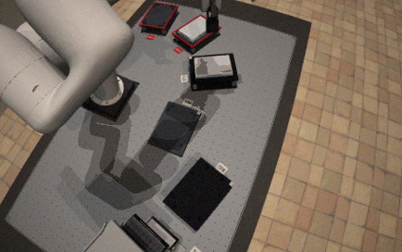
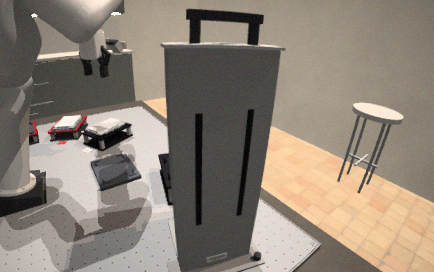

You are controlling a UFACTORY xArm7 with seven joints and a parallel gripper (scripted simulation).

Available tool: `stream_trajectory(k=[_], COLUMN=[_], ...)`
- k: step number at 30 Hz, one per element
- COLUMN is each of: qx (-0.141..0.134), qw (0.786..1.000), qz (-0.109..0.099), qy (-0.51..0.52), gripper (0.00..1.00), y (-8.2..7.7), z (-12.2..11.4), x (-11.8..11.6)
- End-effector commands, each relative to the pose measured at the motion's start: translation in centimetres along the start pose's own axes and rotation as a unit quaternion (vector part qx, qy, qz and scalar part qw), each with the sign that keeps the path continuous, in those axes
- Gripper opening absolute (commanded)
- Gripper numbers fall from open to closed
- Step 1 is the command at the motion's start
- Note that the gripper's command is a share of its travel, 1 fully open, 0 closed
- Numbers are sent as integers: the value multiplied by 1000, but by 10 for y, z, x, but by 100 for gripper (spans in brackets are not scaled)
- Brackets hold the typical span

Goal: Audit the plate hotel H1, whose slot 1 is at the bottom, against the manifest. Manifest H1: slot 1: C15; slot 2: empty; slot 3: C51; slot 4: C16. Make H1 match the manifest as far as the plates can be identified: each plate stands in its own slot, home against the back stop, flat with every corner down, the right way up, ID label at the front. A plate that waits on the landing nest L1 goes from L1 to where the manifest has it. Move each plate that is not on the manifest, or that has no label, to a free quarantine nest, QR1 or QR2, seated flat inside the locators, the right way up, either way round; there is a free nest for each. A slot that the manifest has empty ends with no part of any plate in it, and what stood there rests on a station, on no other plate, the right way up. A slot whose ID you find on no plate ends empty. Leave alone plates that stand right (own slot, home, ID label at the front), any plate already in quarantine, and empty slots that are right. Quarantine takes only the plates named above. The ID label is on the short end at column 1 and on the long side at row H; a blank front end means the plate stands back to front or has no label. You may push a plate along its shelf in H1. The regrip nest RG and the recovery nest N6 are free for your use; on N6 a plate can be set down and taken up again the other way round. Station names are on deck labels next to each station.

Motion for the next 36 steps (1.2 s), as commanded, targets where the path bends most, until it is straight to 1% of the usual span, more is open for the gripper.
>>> stream_trajectory(k=[1,13,15,30,32,36], qx=[1,1,1,1,1,1], qw=[1000,1000,1000,1000,1000,1000], qz=[1,1,1,1,1,1], qy=[0,0,0,0,0,0], gripper=[100,100,100,100,100,100], y=[4,24,24,49,49,55], z=[1,1,1,1,1,1], x=[0,0,0,0,0,0])
Point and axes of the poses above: the point where the finger pads meet when closed, its own y axis out along the fingers, its own x axis across the jaws, z = x × y, the point moved 3 cm from there along -y, back along the fingers, and after that the axes turned 11 degrees about y, right-handed, at the moved point
